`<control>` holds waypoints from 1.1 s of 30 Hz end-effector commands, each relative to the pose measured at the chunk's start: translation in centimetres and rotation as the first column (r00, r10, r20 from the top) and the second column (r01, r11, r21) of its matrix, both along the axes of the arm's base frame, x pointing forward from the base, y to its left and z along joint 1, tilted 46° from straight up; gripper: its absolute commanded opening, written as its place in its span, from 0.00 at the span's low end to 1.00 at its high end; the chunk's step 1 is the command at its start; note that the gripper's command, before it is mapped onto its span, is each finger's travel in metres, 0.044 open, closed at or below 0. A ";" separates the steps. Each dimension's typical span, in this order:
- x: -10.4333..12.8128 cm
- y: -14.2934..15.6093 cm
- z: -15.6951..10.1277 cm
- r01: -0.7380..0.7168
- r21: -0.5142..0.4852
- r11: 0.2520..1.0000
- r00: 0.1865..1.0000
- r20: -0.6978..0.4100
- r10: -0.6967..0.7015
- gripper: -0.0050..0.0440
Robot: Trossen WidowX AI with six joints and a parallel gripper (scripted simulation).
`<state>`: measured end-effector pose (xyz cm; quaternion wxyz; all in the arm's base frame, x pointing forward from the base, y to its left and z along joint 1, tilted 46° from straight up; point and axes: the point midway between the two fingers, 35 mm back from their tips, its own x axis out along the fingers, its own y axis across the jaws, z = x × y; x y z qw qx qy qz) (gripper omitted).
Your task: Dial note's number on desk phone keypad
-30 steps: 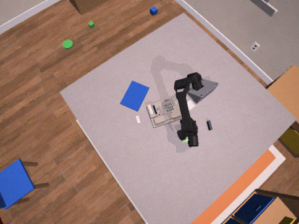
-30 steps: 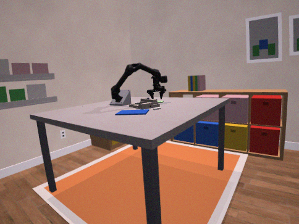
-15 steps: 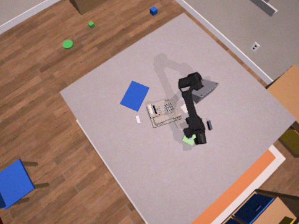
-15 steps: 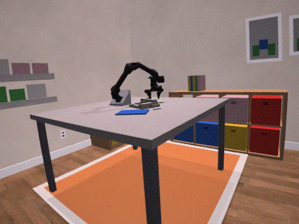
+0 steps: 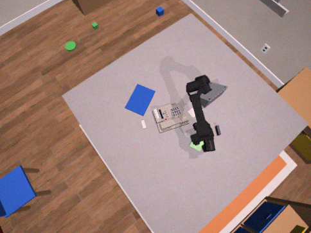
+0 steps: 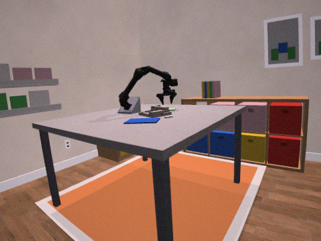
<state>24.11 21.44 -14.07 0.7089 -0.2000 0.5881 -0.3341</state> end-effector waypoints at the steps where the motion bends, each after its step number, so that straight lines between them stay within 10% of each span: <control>1: 0.8 2.8 1.2 -0.002 0.004 1.000 1.000 0.002 0.002 1.00; 14: 1.7 7.3 5.1 -0.011 0.007 1.000 1.000 -0.001 0.011 1.00; 27: 3.7 1.8 13.7 -0.382 0.040 0.923 0.850 -0.377 0.368 0.46; 33: 3.6 -2.3 17.8 -0.566 0.124 0.815 0.636 -0.564 0.527 0.17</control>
